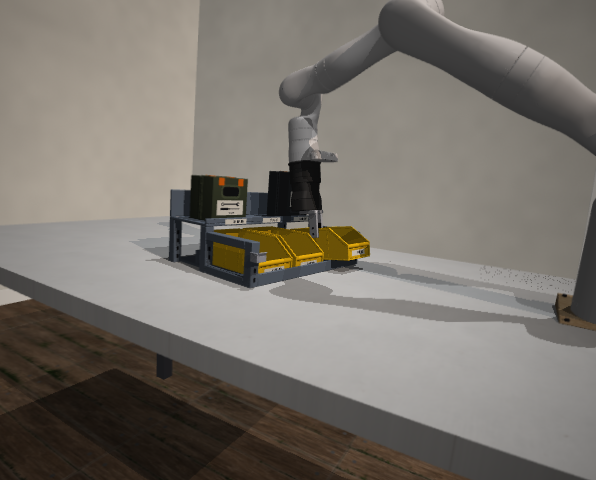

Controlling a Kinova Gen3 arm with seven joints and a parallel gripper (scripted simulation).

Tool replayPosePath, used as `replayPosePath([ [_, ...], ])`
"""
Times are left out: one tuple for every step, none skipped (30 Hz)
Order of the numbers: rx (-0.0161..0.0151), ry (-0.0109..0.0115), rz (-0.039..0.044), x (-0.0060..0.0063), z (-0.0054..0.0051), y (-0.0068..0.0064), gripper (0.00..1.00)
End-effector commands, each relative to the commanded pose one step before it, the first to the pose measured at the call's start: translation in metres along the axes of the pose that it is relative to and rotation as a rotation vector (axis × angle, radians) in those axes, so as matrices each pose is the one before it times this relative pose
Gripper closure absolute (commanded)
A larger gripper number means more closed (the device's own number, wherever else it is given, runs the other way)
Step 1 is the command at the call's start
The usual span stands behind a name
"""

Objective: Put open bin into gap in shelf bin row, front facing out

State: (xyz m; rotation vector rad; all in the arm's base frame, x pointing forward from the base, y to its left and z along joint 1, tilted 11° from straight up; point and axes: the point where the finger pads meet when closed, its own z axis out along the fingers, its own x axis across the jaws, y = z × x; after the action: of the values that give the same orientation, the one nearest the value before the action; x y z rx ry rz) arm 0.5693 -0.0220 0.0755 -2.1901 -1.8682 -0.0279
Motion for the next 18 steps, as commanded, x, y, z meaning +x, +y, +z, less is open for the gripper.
replayPosePath([
  [-0.00555,0.00045,-0.00044,0.00003,-0.00528,0.00061,0.68],
  [0.00000,0.00000,0.00000,0.00000,-0.00121,-0.00020,0.68],
  [0.00000,0.00000,0.00000,0.00000,-0.00126,-0.00020,0.68],
  [0.00000,0.00000,0.00000,0.00000,-0.00131,-0.00021,0.68],
  [0.00000,0.00000,0.00000,0.00000,-0.00136,-0.00022,0.68],
  [0.00000,0.00000,0.00000,0.00000,-0.00142,-0.00023,0.68],
  [0.00000,0.00000,0.00000,0.00000,-0.00145,-0.00023,0.68],
  [0.00000,0.00000,0.00000,0.00000,-0.00150,-0.00024,0.68],
  [0.00000,0.00000,0.00000,0.00000,-0.00155,-0.00025,0.68],
  [0.00000,0.00000,0.00000,0.00000,0.00000,0.00000,0.68],
  [0.00000,0.00000,0.00000,0.00000,0.00000,0.00000,0.68],
  [0.00000,0.00000,0.00000,0.00000,-0.00158,-0.00025,0.68],
  [0.00000,0.00000,0.00000,0.00000,-0.00162,-0.00026,0.68],
  [0.00000,0.00000,0.00000,0.00000,-0.00166,-0.00027,0.68],
  [0.00000,0.00000,0.00000,0.00000,-0.00168,-0.00026,0.68],
  [0.00000,0.00000,0.00000,0.00000,-0.00172,-0.00028,0.68],
  [0.00000,0.00000,0.00000,0.00000,-0.00174,-0.00028,0.68],
  [0.00000,0.00000,0.00000,0.00000,-0.00176,-0.00028,0.68],
])
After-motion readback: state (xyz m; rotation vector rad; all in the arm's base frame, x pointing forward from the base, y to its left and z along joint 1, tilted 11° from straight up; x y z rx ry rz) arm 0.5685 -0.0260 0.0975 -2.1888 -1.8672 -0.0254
